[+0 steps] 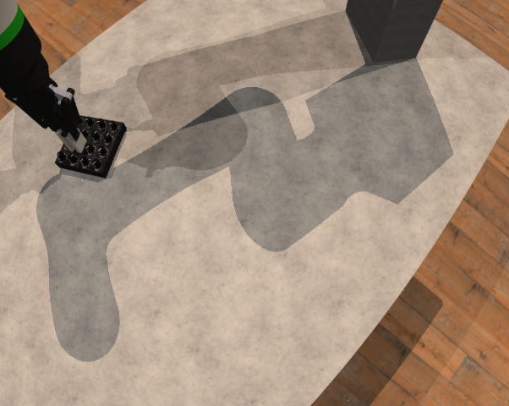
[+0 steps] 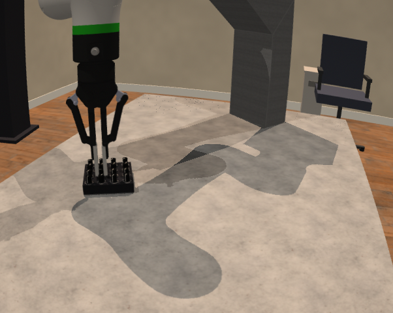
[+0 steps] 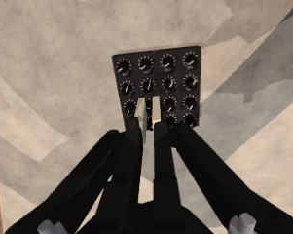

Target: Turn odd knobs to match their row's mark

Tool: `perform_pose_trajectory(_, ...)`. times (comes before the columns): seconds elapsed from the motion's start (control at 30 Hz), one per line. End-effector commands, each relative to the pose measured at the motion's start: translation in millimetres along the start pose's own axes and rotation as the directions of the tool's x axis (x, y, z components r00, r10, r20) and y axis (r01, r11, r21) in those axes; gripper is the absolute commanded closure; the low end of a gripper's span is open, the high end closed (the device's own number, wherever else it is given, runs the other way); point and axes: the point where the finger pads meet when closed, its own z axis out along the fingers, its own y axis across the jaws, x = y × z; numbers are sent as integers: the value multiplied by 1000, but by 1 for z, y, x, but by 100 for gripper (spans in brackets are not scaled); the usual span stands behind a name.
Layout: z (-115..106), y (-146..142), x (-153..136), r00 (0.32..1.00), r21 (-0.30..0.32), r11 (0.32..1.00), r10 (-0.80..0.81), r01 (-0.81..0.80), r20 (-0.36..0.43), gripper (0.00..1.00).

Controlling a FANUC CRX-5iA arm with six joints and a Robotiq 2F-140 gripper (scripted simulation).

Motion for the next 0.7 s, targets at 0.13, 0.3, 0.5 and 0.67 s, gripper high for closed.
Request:
perform_pose_trajectory(0.13,0,0,0,1000,11,1000,-15,15,-14,95)
perform_pose_trajectory(0.3,0,0,0,1000,11,1000,-19,20,-14,95)
perform_pose_trajectory(0.5,0,0,0,1000,11,1000,-20,20,-14,95)
perform_pose_trajectory(0.67,0,0,0,1000,11,1000,-20,20,-14,95)
